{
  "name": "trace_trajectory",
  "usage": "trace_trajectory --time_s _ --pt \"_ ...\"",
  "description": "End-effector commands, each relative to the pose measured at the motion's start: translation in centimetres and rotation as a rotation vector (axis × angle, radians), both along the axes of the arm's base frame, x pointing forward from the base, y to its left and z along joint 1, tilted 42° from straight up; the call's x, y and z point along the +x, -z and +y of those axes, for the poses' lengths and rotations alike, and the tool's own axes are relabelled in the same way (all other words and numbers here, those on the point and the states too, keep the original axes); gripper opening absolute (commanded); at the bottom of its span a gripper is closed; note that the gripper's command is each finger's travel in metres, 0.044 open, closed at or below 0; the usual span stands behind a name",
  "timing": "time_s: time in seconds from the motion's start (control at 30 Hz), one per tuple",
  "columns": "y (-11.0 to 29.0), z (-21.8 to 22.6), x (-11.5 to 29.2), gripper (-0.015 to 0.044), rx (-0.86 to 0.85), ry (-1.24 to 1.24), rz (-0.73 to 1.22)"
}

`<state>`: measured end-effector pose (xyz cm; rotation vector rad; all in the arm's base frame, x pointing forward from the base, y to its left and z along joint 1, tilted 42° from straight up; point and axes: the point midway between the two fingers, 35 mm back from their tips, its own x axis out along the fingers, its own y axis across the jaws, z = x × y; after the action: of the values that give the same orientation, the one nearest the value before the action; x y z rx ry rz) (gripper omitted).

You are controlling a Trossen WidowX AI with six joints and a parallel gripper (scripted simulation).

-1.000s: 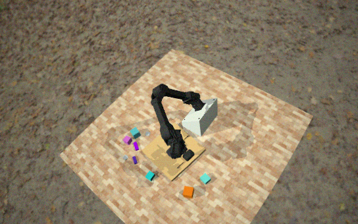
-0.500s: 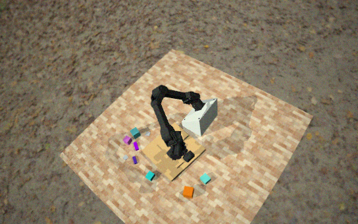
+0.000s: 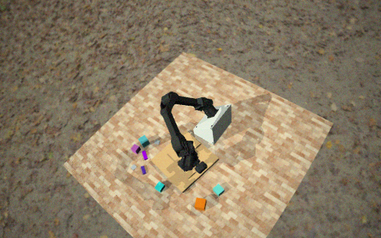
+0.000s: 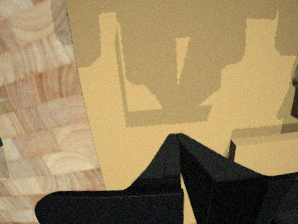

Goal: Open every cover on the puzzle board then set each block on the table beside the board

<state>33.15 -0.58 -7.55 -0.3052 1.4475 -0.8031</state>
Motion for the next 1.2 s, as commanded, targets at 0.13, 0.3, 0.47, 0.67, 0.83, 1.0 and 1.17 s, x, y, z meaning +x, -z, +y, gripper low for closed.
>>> trace_trajectory --time_s 0.13,0.3,0.47,0.67,0.83,1.0,1.17 --pt "0.6 -0.5 -0.1 0.0 -0.004 -0.007 0.002" --pt "1.0 -0.8 -0.1 0.0 -0.004 -0.007 0.002" --pt "1.3 -1.2 -0.2 0.0 -0.005 -0.007 0.002" --pt "1.5 -1.4 -0.1 0.0 -0.005 -0.007 0.002" --pt "1.5 -1.5 0.3 0.0 -0.005 -0.007 0.002" --pt "1.4 -1.5 0.8 0.0 -0.005 -0.007 0.001" --pt "1.4 -1.6 1.3 0.0 -0.005 -0.007 0.001"
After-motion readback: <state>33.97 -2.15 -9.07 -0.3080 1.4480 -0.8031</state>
